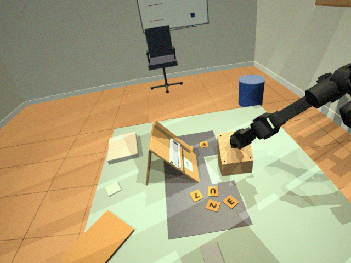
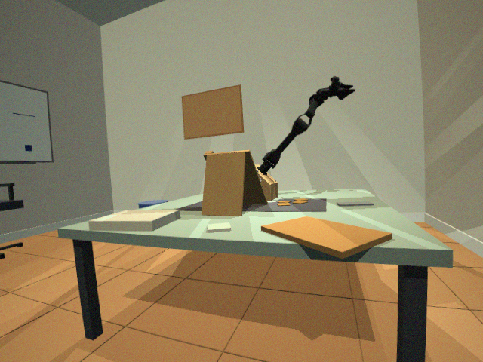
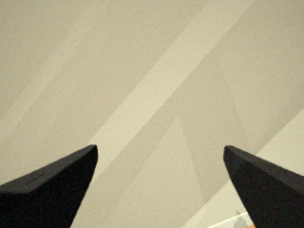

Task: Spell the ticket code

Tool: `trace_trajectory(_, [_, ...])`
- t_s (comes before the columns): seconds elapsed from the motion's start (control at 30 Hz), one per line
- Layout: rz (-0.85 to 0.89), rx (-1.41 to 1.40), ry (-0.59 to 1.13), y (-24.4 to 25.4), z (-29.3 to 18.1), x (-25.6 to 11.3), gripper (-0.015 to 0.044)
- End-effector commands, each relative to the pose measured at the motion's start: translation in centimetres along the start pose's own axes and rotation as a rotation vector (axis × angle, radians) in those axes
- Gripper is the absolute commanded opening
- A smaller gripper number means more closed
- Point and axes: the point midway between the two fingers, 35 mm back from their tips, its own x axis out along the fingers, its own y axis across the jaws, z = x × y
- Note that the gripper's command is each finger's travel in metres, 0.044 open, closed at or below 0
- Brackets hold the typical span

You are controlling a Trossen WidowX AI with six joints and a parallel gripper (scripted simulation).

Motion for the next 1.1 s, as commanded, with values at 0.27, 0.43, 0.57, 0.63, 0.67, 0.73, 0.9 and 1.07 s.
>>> trace_trajectory(0.27, [0.327,0.087,-0.051,7.2,1.5,-5.6,0.044])
trace_trajectory(0.43, [0.54,0.175,-0.081,10.9,3.2,-10.5,0.044])
trace_trajectory(0.57, [0.709,0.256,-0.103,13.0,4.9,-15.0,0.044])
trace_trajectory(0.63, [0.795,0.299,-0.115,13.8,5.9,-17.4,0.044])
trace_trajectory(0.67, [0.84,0.321,-0.12,14.1,6.3,-18.7,0.044])
trace_trajectory(0.73, [0.932,0.368,-0.13,14.7,7.1,-21.5,0.044])
trace_trajectory(0.9, [1.167,0.489,-0.15,15.0,9.4,-28.6,0.044])
trace_trajectory(1.07, [1.413,0.607,-0.178,13.6,11.9,-36.1,0.044])
